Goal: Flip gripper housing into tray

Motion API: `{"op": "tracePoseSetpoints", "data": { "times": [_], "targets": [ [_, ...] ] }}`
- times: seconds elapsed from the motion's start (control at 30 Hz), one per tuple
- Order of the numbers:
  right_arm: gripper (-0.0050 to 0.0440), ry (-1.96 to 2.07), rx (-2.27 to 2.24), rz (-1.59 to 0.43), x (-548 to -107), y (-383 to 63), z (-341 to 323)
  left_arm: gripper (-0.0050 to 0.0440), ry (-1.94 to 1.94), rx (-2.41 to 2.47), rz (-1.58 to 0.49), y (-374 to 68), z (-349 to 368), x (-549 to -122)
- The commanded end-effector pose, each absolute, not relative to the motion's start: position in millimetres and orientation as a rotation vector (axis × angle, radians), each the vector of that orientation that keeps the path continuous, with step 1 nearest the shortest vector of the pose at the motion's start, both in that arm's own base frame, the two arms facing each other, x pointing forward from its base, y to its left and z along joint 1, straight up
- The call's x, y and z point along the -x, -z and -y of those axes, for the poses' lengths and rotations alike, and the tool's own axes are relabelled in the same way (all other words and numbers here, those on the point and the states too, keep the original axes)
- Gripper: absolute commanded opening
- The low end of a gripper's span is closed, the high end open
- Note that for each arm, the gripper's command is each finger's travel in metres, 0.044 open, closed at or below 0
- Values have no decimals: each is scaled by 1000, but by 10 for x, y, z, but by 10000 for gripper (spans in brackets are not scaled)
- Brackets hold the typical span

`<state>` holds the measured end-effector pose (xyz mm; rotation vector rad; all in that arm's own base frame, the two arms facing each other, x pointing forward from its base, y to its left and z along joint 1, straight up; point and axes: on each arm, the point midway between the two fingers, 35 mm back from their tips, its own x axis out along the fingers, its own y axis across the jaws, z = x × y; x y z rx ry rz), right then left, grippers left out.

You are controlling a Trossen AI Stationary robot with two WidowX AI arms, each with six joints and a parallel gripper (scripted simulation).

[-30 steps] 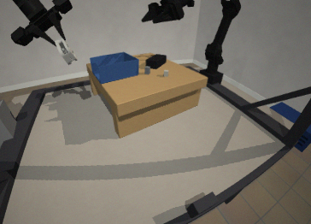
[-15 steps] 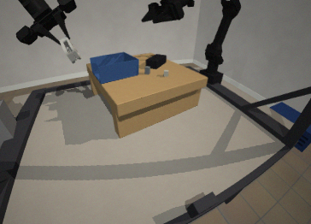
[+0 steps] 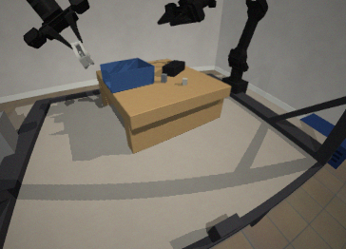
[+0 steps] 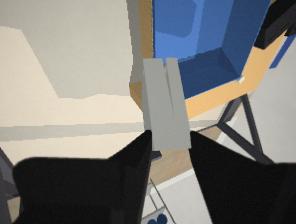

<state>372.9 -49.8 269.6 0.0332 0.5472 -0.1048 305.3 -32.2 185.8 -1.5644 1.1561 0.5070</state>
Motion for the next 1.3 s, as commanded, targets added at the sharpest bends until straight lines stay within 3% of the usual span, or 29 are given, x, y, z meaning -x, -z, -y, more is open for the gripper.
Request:
{"op": "tracePoseSetpoints", "data": {
  "times": [0.0, 1.27],
  "targets": [
    [436, 108, -28, -522, -3717, -2802, 502, 118, -473, 1565, -1134, -1968, 319, -3138],
    [436, 108, -28, -522, -3717, -2802, 502, 118, -472, 1565, -1132, -1989, 266, -3450]
  ]
}}
